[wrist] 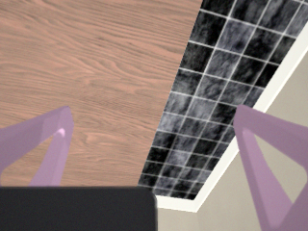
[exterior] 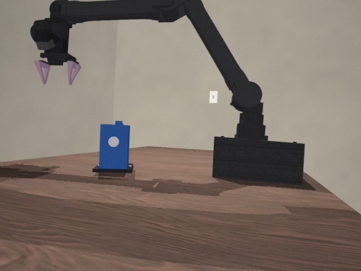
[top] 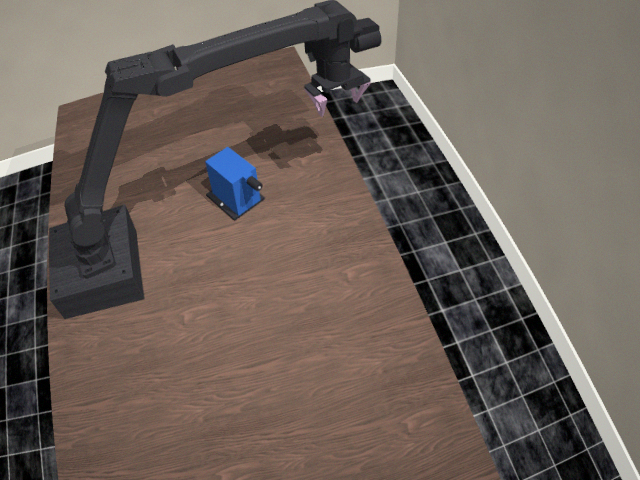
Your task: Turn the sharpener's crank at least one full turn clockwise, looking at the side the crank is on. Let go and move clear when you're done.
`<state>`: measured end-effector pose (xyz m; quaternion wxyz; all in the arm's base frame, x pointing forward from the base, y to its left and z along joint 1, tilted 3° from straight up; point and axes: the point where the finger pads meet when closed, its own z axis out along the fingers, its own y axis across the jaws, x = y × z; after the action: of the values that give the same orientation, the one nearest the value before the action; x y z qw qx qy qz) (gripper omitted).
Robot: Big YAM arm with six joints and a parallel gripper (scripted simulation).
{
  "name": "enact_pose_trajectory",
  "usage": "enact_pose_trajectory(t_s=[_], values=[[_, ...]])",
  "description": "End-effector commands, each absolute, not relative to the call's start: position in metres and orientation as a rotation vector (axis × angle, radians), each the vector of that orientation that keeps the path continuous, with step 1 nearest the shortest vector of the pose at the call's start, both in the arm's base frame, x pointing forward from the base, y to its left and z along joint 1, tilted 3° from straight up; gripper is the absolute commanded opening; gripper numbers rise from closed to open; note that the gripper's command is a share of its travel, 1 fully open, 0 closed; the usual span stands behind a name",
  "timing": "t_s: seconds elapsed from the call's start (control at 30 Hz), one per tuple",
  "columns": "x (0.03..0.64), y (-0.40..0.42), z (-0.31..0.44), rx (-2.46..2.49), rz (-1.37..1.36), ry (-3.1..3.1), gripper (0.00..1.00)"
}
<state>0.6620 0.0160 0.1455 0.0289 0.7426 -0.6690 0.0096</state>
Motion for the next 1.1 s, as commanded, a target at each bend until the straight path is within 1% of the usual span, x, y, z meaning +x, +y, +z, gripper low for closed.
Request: enact_pose_trajectory(t_s=[0.0,0.53,0.57,1.07], values=[[0.663,0.016,0.153,2.299,0.046,-2.071,1.0],[0.663,0.016,0.153,2.299,0.046,-2.071,1.0],[0.661,0.009,0.17,2.26,0.081,-2.152,0.51],[0.634,0.0,0.168,1.744,0.06,-2.613,0.51]])
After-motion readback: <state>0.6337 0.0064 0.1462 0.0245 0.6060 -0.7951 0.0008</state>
